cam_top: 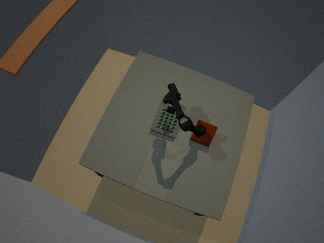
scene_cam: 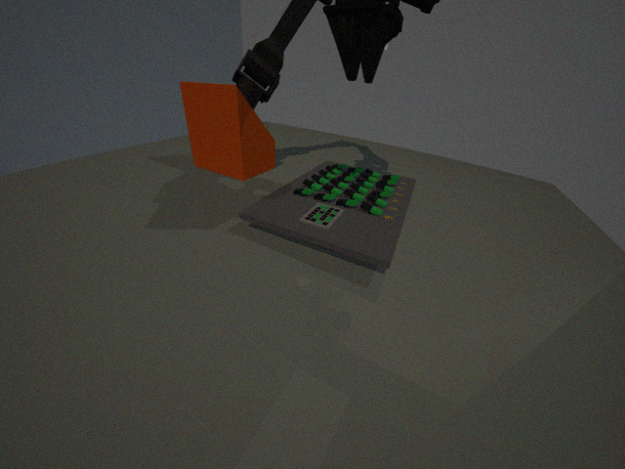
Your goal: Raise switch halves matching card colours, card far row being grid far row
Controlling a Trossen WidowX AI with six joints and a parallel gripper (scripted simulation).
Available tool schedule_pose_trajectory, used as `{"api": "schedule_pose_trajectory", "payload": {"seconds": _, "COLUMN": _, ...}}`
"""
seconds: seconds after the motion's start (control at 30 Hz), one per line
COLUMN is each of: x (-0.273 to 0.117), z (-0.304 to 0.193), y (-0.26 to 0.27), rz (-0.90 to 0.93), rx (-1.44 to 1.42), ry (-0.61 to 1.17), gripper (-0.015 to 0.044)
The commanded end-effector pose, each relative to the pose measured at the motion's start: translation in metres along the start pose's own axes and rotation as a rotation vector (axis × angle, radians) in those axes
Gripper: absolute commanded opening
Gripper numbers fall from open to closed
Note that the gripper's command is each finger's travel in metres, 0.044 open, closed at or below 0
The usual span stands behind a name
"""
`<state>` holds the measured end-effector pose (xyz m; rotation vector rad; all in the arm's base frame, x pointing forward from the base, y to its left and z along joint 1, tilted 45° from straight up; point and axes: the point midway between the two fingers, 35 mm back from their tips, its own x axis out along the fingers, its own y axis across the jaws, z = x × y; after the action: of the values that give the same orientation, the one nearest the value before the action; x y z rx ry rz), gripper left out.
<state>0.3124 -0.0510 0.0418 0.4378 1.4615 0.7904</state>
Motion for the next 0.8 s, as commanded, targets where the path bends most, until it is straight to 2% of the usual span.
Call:
{"api": "schedule_pose_trajectory", "payload": {"seconds": 0.0, "x": 0.001, "z": 0.002, "y": 0.001, "rz": -0.001, "rx": 0.000, "ry": 0.001, "gripper": 0.0374}}
{"api": "schedule_pose_trajectory", "payload": {"seconds": 0.37, "x": 0.095, "z": 0.063, "y": 0.122, "rz": -0.002, "rx": 0.002, "ry": 0.022, "gripper": 0.0085}}
{"api": "schedule_pose_trajectory", "payload": {"seconds": 0.47, "x": 0.104, "z": 0.065, "y": 0.135, "rz": 0.007, "rx": 0.001, "ry": 0.026, "gripper": 0.0006}}
{"api": "schedule_pose_trajectory", "payload": {"seconds": 0.6, "x": 0.107, "z": 0.065, "y": 0.135, "rz": 0.007, "rx": 0.001, "ry": 0.028, "gripper": 0.0000}}
{"api": "schedule_pose_trajectory", "payload": {"seconds": 0.7, "x": 0.136, "z": 0.065, "y": 0.135, "rz": 0.008, "rx": 0.000, "ry": 0.050, "gripper": 0.0000}}
{"api": "schedule_pose_trajectory", "payload": {"seconds": 0.77, "x": 0.139, "z": 0.065, "y": 0.135, "rz": 0.008, "rx": 0.000, "ry": 0.052, "gripper": 0.0000}}
